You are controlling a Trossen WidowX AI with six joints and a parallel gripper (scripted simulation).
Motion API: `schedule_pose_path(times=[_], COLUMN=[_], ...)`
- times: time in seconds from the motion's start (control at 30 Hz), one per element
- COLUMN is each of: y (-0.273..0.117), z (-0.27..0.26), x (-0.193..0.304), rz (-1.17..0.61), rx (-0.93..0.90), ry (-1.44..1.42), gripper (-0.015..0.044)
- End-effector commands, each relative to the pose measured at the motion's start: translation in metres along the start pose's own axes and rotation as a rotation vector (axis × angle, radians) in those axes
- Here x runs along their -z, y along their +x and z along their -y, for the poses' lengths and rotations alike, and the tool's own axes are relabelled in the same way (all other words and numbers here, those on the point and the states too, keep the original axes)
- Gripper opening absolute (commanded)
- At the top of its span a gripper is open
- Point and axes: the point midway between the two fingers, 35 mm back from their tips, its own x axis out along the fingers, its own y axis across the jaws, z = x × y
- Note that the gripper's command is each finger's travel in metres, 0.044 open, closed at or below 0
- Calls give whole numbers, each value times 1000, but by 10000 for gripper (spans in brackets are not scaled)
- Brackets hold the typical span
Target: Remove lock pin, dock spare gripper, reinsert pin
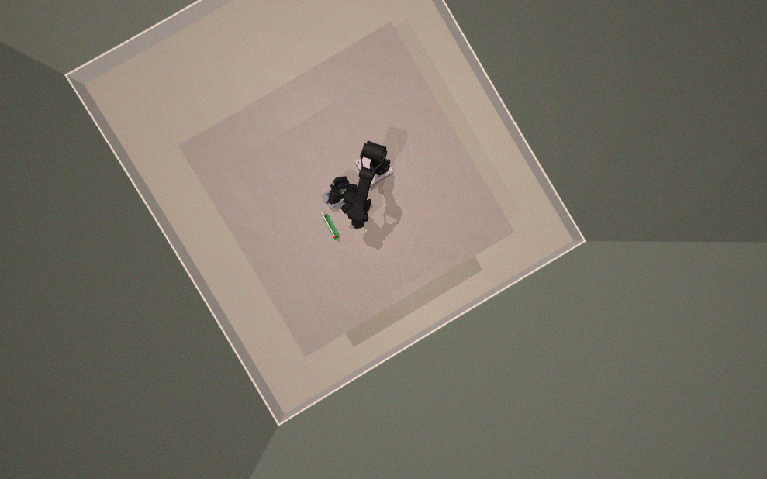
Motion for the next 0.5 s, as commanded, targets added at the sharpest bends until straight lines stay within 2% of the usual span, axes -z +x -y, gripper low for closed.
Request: schedule_pose_path(times=[0.0,0.47], y=[3,12], z=[2,3], x=[-3,-19], rz=[-3,-3], rx=[25,30], ry=[-22,-30], gripper=[0,0])
